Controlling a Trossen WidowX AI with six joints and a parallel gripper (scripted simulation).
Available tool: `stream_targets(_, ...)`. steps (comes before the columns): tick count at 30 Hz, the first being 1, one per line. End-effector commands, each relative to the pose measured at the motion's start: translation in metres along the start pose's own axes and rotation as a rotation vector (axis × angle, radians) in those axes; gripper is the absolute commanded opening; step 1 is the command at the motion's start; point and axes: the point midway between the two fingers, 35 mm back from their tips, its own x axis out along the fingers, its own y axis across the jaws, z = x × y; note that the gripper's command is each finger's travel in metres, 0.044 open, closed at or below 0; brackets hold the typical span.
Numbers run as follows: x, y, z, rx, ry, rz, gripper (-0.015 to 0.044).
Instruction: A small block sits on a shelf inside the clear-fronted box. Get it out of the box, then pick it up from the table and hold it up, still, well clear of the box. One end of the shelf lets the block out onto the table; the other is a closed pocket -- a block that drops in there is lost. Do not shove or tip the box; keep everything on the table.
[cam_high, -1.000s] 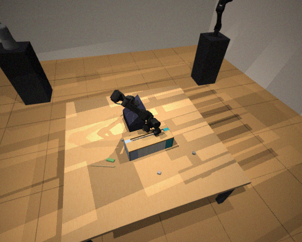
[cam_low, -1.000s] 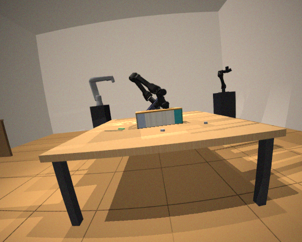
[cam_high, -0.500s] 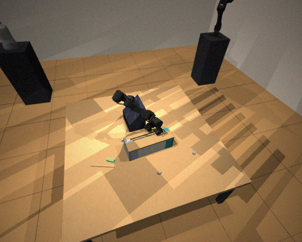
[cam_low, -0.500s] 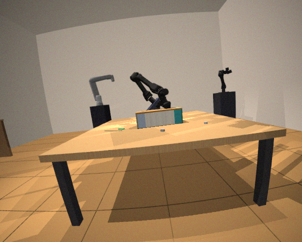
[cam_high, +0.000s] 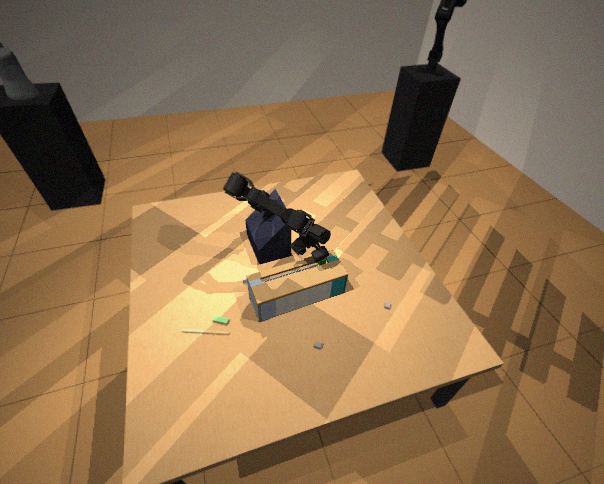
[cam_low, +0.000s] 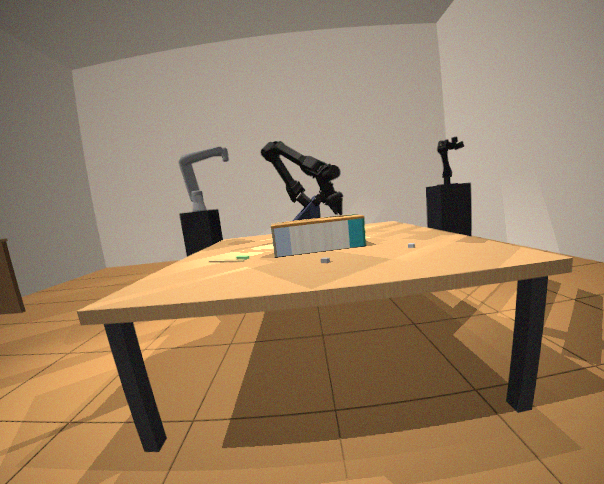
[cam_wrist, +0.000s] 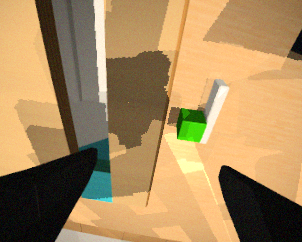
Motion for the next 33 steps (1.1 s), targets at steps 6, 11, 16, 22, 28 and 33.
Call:
stream_targets(6, -0.012, 0.000, -0.005, -0.019, 0.006, 0.006, 0.0374)
stream_targets(11, -0.013, -0.012, -0.019, -0.519, -0.018, 0.006, 0.0285)
stream_targets(16, -0.011, -0.016, -0.026, -1.072, -0.084, 0.007, 0.0285)
stream_targets(22, -0.009, -0.021, -0.034, -1.715, -0.173, -0.032, 0.0285)
stream_targets(28, -0.008, -0.024, -0.039, -2.052, -0.230, -0.076, 0.0285)
stream_targets(33, -0.008, -0.026, -0.042, -2.324, -0.267, -0.122, 0.0285)
